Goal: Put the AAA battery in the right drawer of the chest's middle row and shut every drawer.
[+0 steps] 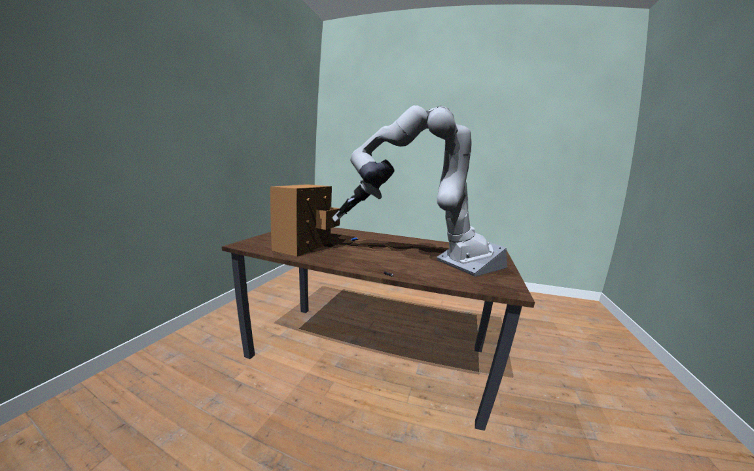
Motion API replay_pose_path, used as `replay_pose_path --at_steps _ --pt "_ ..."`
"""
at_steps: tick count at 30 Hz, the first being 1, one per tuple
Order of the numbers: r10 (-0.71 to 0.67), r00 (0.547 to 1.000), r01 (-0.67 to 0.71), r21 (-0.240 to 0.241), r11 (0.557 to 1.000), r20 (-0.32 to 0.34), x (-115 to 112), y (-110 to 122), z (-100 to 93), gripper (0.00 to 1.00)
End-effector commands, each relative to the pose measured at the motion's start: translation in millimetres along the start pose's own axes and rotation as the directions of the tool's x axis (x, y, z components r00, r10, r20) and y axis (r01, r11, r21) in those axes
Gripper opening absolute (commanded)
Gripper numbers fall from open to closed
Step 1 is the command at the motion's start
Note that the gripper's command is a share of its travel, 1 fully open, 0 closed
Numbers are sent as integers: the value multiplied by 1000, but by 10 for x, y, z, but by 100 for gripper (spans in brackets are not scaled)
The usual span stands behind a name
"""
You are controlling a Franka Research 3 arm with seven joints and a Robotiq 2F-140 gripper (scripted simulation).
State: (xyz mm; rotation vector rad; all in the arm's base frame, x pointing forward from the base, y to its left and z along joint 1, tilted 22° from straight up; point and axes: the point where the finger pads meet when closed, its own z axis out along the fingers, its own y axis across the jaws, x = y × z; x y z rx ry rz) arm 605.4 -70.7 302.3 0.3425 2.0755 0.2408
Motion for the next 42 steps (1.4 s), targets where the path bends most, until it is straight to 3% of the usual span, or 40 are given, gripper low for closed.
replay_pose_path --at_steps 1,24,33,42 --pt "-4 1000 4 -2 1000 2 8 6 -12 17" --pt "-4 1000 4 -2 1000 2 15 6 -19 17" --pt "-4 1000 4 -2 1000 2 15 6 -19 28" --pt "-4 1000 4 -2 1000 2 19 6 -23 28"
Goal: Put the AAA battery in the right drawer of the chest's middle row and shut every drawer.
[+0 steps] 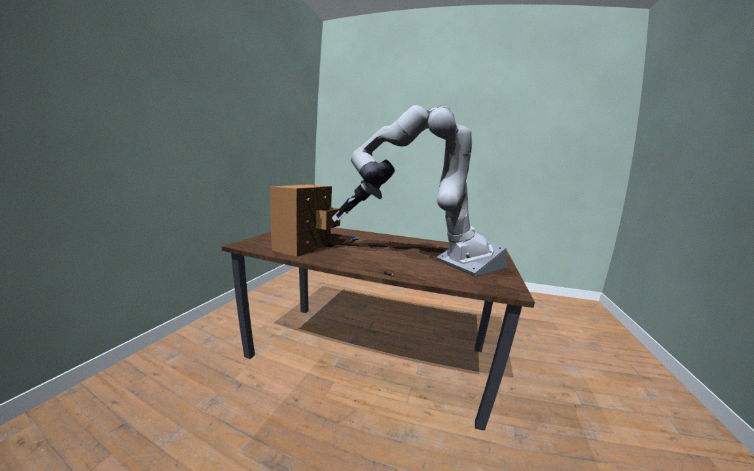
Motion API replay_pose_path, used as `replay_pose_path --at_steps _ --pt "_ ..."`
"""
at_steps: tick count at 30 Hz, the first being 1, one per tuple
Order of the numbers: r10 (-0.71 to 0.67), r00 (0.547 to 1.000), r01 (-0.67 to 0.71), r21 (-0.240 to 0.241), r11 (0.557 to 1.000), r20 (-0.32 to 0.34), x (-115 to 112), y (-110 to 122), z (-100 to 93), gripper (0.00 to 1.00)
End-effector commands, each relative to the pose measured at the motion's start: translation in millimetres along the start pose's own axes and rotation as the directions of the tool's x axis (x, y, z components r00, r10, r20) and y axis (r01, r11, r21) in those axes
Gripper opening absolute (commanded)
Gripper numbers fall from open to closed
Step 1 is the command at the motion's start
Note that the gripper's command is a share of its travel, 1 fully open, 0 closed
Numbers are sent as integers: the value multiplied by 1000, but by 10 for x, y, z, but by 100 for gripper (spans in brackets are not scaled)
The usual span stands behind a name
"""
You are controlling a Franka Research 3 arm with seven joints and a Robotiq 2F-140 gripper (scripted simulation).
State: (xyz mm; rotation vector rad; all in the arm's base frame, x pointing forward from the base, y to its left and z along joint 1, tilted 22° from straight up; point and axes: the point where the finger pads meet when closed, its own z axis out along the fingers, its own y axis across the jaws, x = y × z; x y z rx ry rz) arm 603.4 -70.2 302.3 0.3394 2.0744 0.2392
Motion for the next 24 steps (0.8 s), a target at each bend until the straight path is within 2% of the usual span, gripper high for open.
replay_pose_path --at_steps 1,12,20,24 --pt "-1 1000 1 -1 1000 1 17 5 -14 28" --pt "-1 1000 1 -1 1000 1 331 4 -327 28" --pt "-1 1000 1 -1 1000 1 361 4 -360 28" --pt "-1 1000 1 -1 1000 1 405 3 -463 28"
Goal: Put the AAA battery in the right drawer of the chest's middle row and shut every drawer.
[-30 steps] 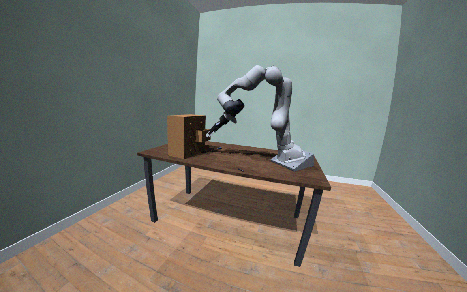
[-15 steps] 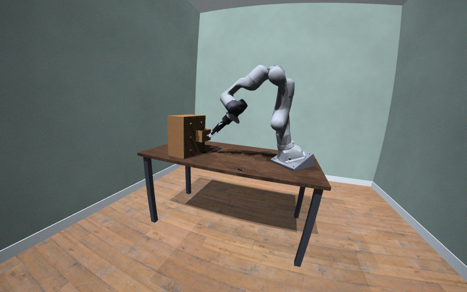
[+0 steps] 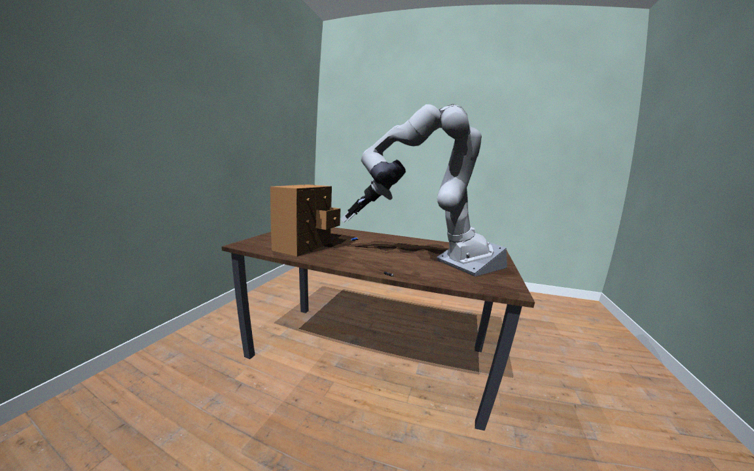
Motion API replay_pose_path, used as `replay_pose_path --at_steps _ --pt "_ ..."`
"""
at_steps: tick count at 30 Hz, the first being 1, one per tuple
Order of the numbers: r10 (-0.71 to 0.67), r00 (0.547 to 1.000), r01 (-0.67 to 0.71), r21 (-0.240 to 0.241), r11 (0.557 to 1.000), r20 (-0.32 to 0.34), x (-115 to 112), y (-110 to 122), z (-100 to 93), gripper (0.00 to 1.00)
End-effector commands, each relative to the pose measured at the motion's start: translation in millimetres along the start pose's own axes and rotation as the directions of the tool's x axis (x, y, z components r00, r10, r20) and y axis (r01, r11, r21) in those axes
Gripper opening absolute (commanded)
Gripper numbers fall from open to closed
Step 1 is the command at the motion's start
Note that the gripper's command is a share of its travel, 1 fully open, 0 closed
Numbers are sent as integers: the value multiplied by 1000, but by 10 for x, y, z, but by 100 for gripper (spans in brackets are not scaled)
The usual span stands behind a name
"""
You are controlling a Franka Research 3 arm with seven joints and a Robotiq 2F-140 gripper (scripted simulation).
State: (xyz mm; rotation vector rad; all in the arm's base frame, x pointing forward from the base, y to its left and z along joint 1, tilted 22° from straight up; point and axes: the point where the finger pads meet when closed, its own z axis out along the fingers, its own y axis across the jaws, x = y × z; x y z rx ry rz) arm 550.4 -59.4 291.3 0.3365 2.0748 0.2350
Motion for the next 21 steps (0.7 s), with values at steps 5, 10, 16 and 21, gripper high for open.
replay_pose_path --at_steps 5,10,16,21 --pt "3 1000 -3 -3 1000 1 130 10 -307 28" --pt "3 1000 -3 -3 1000 1 176 10 -413 28" --pt "-5 1000 5 -6 1000 3 176 15 -447 28" --pt "-261 962 268 -78 960 83 -258 227 -433 28"
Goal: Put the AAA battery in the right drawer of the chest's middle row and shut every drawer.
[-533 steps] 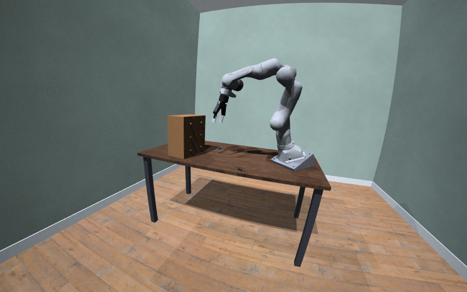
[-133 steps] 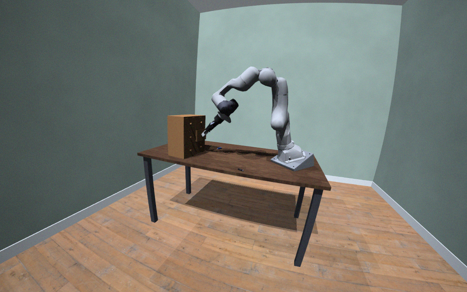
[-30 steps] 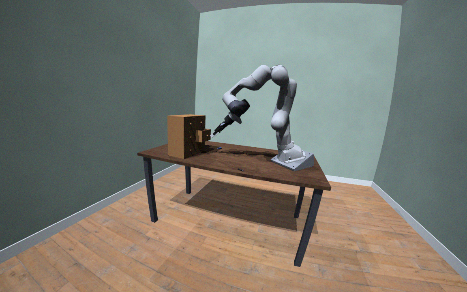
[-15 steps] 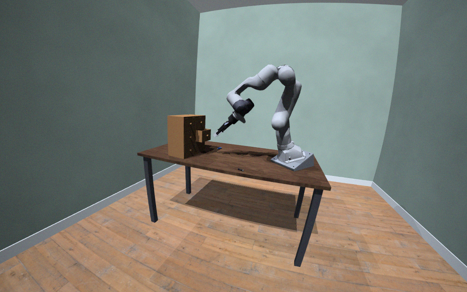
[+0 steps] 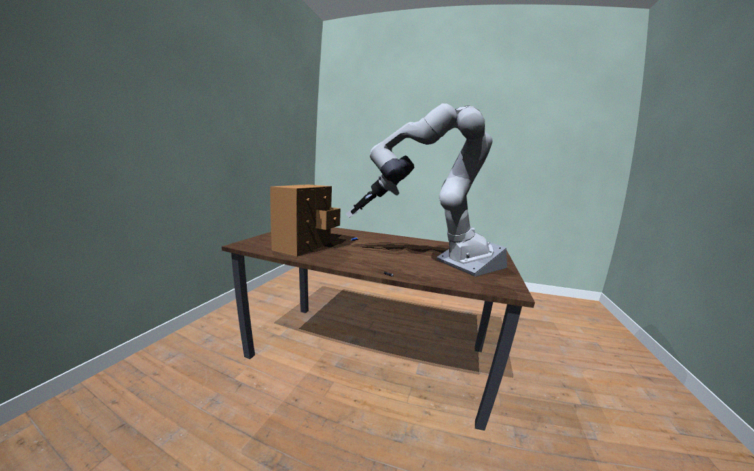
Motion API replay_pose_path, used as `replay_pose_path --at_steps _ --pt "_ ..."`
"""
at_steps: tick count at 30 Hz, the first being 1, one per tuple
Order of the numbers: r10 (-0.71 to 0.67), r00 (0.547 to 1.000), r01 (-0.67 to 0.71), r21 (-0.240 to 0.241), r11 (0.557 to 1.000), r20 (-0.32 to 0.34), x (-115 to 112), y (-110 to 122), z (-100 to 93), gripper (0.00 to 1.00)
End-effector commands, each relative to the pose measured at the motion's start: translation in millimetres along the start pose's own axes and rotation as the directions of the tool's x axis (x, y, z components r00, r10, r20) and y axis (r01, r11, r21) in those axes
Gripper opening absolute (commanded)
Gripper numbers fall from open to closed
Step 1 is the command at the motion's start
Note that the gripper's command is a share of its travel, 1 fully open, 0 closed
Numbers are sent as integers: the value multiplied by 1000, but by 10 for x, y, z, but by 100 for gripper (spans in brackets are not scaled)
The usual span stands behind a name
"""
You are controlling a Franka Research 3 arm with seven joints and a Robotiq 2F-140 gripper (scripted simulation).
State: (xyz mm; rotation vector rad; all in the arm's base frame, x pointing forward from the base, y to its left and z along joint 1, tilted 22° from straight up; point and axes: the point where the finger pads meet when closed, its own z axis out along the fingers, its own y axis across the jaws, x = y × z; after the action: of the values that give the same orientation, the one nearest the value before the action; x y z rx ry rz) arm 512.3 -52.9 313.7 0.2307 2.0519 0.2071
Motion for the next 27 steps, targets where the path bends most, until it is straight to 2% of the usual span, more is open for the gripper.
replay_pose_path --at_steps 1,3,7,12,18,20,27 --pt "-179 983 182 -56 982 50 -292 127 19 28" --pt "-179 983 182 -56 982 50 -292 127 19 28" --pt "-293 952 300 -83 950 88 -468 220 17 28" --pt "-357 927 368 -96 925 110 -564 277 11 28" --pt "-461 875 478 -114 871 149 -708 377 -4 28" --pt "-461 875 478 -114 871 149 -708 377 -4 28" --pt "-584 787 612 -130 780 198 -866 512 -36 28"
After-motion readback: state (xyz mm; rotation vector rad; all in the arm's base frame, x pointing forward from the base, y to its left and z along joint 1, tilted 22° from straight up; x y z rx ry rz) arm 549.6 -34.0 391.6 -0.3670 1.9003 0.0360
